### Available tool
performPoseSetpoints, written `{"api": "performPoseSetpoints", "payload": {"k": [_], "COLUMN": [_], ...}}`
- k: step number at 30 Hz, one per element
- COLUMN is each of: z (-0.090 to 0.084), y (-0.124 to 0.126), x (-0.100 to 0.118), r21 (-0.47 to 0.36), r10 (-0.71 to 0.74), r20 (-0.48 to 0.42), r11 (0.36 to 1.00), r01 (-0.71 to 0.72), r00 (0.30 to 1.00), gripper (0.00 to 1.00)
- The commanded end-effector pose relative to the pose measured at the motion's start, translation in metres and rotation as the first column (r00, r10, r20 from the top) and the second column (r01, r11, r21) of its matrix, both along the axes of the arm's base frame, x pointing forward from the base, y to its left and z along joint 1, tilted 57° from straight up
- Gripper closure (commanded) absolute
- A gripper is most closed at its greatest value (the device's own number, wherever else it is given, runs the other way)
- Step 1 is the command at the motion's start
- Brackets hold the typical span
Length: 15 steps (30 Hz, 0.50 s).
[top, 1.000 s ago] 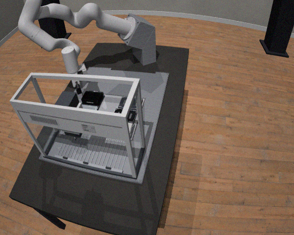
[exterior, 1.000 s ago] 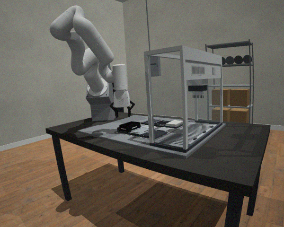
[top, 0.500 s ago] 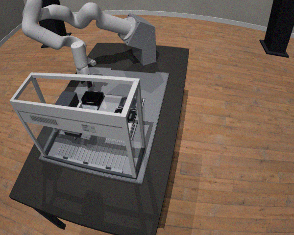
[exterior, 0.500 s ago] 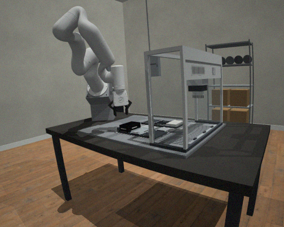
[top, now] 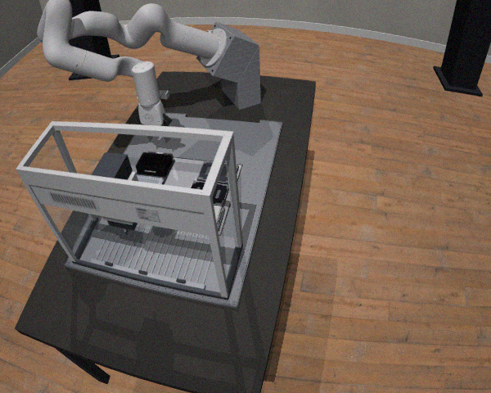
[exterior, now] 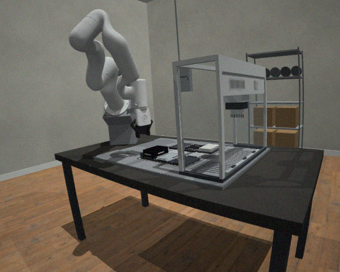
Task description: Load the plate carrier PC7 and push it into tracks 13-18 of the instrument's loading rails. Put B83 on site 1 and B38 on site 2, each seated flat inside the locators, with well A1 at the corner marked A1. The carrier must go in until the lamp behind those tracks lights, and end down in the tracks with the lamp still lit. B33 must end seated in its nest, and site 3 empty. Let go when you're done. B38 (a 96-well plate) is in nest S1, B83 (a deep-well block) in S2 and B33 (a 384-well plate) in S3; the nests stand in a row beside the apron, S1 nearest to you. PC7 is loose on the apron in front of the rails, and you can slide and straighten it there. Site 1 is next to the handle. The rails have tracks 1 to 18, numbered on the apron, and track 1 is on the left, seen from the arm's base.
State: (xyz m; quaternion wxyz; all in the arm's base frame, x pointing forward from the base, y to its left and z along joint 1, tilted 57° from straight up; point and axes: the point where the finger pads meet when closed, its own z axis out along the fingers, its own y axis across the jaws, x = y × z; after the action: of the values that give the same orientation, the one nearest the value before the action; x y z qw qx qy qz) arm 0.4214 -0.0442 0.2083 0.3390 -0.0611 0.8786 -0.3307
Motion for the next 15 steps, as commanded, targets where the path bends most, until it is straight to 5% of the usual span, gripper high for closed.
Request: {"api": "performPoseSetpoints", "payload": {"k": [1,15], "z": [-0.0045,-0.0063], "y": [0.0010,-0.0008], "x": [-0.0029,-0.0008], "r21": [-0.038,-0.038], "r10": [0.029,0.029], "r20": [-0.032,-0.032], "r11": [0.999,0.999], "r01": [-0.031,-0.031], "r00": [0.999,0.999], "gripper": [0.18,0.18]}}
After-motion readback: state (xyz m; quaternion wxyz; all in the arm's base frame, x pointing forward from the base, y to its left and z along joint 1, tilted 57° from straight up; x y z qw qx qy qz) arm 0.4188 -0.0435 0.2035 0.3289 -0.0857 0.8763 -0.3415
